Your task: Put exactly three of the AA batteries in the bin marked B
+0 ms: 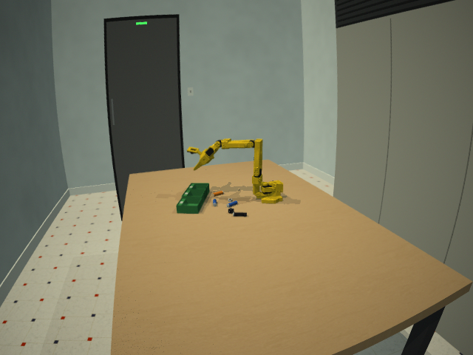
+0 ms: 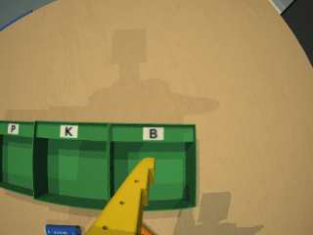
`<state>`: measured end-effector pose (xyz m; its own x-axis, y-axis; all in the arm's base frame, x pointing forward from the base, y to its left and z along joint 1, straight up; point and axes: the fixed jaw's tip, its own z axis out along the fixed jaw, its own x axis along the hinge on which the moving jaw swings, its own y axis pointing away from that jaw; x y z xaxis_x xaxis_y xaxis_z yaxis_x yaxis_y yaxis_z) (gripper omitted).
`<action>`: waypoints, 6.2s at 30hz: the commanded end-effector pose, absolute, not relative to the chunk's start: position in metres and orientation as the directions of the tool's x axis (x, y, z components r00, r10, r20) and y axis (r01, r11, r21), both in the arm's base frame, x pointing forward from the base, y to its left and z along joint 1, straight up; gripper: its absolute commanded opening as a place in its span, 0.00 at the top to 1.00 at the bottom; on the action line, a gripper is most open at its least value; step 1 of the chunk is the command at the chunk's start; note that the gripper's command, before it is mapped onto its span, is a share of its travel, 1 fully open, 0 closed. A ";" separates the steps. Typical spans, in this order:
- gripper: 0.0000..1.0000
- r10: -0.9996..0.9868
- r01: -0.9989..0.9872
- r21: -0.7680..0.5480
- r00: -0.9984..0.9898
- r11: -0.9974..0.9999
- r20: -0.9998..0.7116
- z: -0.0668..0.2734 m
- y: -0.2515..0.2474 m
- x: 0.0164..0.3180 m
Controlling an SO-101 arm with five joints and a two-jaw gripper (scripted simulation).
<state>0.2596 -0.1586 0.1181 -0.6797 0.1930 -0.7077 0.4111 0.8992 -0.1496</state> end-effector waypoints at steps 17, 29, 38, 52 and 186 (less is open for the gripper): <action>0.00 0.154 0.442 -0.173 -0.611 0.880 -0.776 0.137 -0.174 0.267; 0.00 0.149 0.444 -0.175 -0.603 0.879 -0.783 0.141 -0.174 0.268; 0.00 0.149 0.444 -0.175 -0.603 0.879 -0.783 0.141 -0.174 0.268; 0.00 0.179 0.434 -0.165 -0.647 0.886 -0.741 0.120 -0.175 0.269; 0.00 0.383 0.409 0.051 -0.794 0.911 -0.472 0.079 -0.094 0.300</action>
